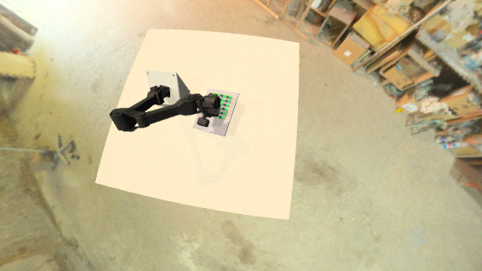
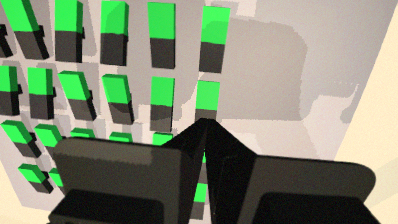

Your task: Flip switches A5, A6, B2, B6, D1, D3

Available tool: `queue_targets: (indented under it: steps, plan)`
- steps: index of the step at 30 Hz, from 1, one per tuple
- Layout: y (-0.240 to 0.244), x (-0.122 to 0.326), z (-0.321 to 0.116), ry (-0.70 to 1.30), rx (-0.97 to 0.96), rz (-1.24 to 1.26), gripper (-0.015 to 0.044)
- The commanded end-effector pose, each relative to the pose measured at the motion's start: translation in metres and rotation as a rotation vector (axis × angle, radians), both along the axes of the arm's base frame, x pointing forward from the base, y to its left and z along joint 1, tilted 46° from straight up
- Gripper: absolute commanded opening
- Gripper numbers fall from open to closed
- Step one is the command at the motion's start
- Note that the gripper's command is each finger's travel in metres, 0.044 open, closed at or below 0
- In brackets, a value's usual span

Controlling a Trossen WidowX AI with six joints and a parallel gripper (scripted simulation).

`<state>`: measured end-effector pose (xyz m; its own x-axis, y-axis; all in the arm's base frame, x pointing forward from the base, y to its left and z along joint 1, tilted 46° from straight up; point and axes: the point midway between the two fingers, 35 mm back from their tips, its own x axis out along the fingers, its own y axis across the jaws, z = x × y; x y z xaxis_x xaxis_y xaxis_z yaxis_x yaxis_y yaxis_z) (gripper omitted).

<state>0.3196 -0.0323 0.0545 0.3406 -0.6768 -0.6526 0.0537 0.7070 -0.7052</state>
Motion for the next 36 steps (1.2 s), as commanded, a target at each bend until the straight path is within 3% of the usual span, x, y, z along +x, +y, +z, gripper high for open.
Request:
queue_targets:
  steps: [1, 19, 27, 33, 36]
  plan:
    - [0.000, 0.000, -0.001, 0.002, 0.004, 0.004, 0.0000]
    - [-0.002, 0.001, -0.003, 0.002, 0.004, 0.004, 0.0000]
    - [0.043, -0.019, 0.040, 0.023, 0.008, -0.015, 0.0000]
    - [0.046, -0.019, 0.037, 0.023, 0.009, -0.014, 0.0000]
    - [0.077, -0.027, 0.003, 0.029, 0.025, -0.011, 0.0000]
